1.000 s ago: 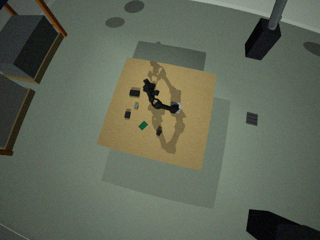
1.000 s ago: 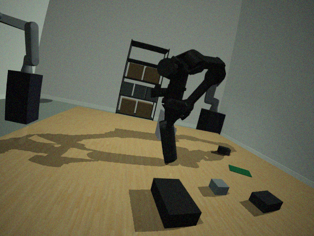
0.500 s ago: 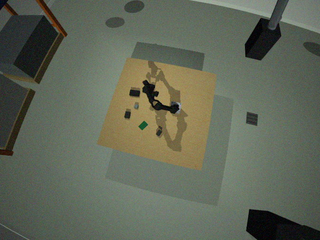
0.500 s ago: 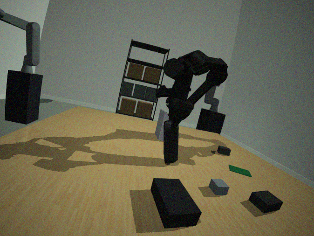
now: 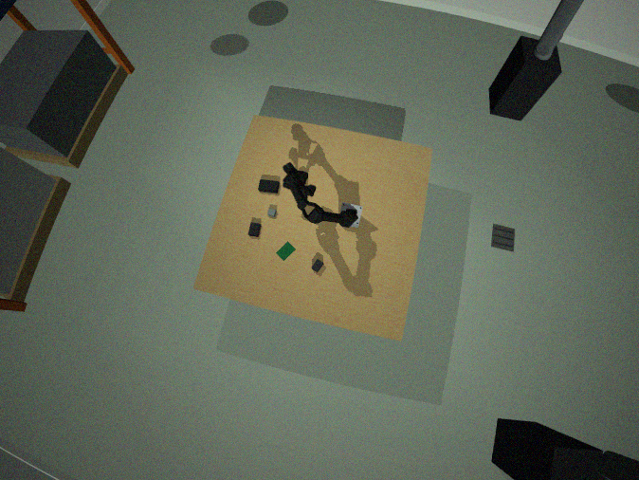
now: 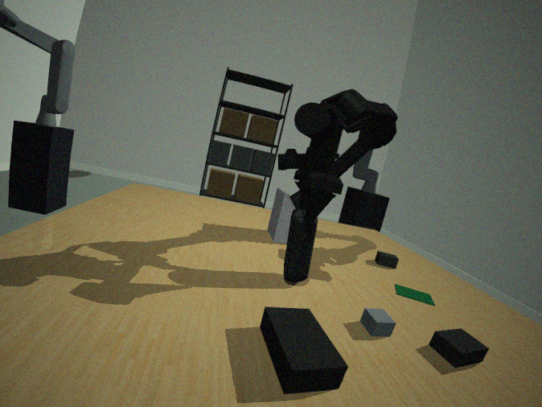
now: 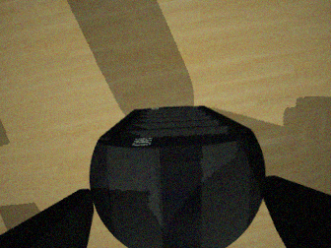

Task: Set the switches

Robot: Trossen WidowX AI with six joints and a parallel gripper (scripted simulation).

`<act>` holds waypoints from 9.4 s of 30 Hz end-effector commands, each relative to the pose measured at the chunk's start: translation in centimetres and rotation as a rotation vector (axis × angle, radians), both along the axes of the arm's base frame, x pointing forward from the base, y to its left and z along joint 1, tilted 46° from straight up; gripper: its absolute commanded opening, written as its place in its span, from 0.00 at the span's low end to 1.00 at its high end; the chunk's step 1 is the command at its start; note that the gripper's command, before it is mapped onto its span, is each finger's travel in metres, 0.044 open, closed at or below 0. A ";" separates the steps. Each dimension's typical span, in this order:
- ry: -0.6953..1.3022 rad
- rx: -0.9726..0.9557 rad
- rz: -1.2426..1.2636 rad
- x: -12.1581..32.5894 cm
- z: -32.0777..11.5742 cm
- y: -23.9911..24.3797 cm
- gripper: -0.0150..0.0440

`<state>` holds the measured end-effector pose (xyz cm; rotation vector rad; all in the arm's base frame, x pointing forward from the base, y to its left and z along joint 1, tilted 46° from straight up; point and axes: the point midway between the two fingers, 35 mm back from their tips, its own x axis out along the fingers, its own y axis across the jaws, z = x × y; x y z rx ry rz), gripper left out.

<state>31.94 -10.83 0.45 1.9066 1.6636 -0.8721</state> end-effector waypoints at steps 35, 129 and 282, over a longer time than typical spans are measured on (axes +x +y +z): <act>0.007 0.020 0.002 0.6 2.1 3.1 0.83; 0.006 0.025 0.002 1.9 5.5 9.7 0.83; -0.012 0.034 0.009 3.5 4.1 19.0 1.00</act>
